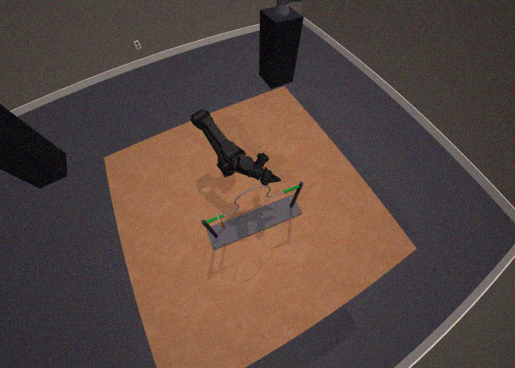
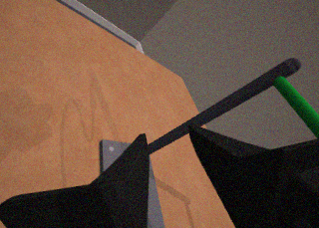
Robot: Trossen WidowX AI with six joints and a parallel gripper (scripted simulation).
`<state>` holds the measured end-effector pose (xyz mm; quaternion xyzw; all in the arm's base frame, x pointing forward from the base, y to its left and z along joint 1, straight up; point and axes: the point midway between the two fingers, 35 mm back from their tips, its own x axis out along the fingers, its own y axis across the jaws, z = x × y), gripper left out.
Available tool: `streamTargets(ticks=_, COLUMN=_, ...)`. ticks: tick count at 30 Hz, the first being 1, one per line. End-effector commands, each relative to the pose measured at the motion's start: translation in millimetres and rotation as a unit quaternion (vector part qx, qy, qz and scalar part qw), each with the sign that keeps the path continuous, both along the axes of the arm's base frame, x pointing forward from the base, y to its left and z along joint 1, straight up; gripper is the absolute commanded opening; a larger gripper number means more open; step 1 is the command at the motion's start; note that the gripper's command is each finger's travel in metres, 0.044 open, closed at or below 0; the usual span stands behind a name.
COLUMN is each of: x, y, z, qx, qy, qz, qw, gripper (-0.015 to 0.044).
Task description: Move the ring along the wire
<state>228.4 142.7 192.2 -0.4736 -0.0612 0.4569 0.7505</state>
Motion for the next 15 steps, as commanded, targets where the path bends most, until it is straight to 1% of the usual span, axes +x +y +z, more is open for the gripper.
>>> streamTargets(ticks=1, x=17.2, y=-20.0, z=-9.0, qx=0.030, qy=0.023, qz=-0.048, qw=0.998, gripper=0.0160)
streamTargets(ticks=8, x=42.2, y=-66.7, z=-27.2, qx=0.091, qy=0.061, qz=-0.143, qw=0.984, gripper=0.0160)
streamTargets(ticks=15, x=53.3, y=-117.6, z=-45.3, qx=0.156, qy=0.089, qz=-0.233, qw=0.956, gripper=0.0160)
